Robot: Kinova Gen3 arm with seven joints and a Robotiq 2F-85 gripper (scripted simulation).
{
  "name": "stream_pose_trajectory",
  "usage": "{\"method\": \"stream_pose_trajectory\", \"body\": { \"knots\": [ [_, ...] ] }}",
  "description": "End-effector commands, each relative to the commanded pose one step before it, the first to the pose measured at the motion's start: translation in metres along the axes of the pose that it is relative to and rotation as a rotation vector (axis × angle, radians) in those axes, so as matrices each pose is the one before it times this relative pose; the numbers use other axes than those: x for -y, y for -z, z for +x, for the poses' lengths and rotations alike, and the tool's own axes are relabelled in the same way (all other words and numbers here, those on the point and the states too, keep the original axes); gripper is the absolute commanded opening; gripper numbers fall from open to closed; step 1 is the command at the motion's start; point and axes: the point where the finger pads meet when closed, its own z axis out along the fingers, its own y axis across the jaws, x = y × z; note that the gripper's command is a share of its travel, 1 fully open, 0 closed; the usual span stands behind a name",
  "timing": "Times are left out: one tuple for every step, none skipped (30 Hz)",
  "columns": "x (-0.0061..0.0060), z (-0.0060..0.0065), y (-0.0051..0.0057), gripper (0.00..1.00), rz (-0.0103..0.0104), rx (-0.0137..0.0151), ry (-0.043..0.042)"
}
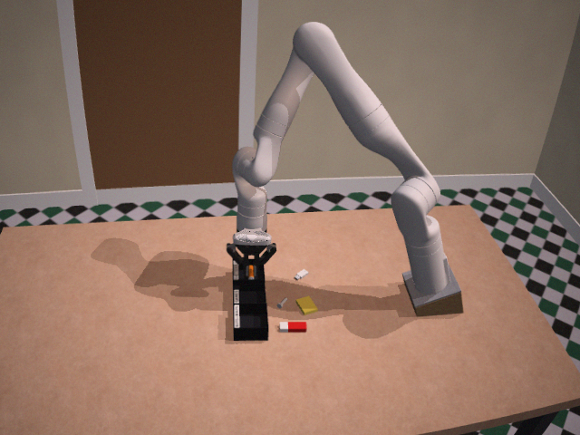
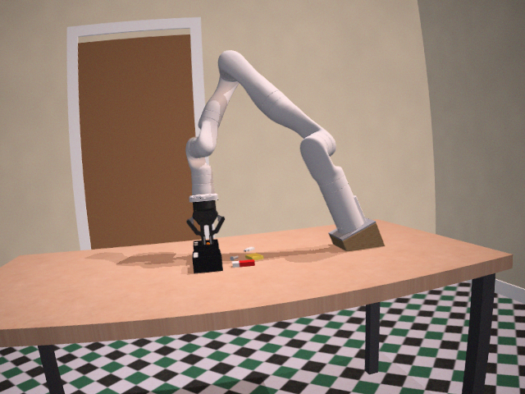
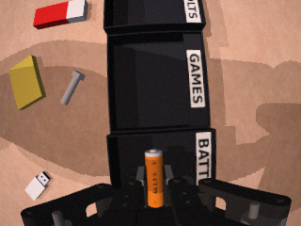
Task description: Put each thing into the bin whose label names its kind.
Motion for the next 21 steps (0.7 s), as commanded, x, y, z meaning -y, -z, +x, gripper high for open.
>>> {"method": "stream_pose_trajectory", "body": {
  "knots": [
    [0.00064,-0.0015,-0.00117,0.09,-0.0037,-0.00144,0.00878],
    [0.00003,-0.00015,0.0,0.09,-0.00011,-0.00012,0.00097],
    [-0.00005,0.00056,0.00079,0.29,0.00291,0.00143,-0.00817],
    [0.0,0.0,0.0,0.29,0.0,0.0,0.0],
    [0.0,0.0,0.0,0.29,0.0,0.0,0.0],
    [0.0,0.0,0.0,0.29,0.0,0.0,0.0],
    [0.0,0.0,0.0,0.29,0.0,0.0,0.0],
    [0.0,0.0,0.0,0.29,0.0,0.0,0.0],
    [0.0,0.0,0.0,0.29,0.0,0.0,0.0],
    [0.0,0.0,0.0,0.29,0.0,0.0,0.0],
    [0.0,0.0,0.0,0.29,0.0,0.0,0.0],
    [0.0,0.0,0.0,0.29,0.0,0.0,0.0],
    [0.0,0.0,0.0,0.29,0.0,0.0,0.0],
    [0.0,0.0,0.0,0.29,0.0,0.0,0.0],
    [0.0,0.0,0.0,0.29,0.0,0.0,0.0],
    [0.0,0.0,0.0,0.29,0.0,0.0,0.0],
    [0.0,0.0,0.0,0.29,0.0,0.0,0.0],
    [0.0,0.0,0.0,0.29,0.0,0.0,0.0],
    [0.0,0.0,0.0,0.29,0.0,0.0,0.0],
    [0.0,0.0,0.0,0.29,0.0,0.0,0.0],
    [0.0009,0.00122,0.00159,0.29,0.00086,-0.00337,0.00427]
  ]
}}
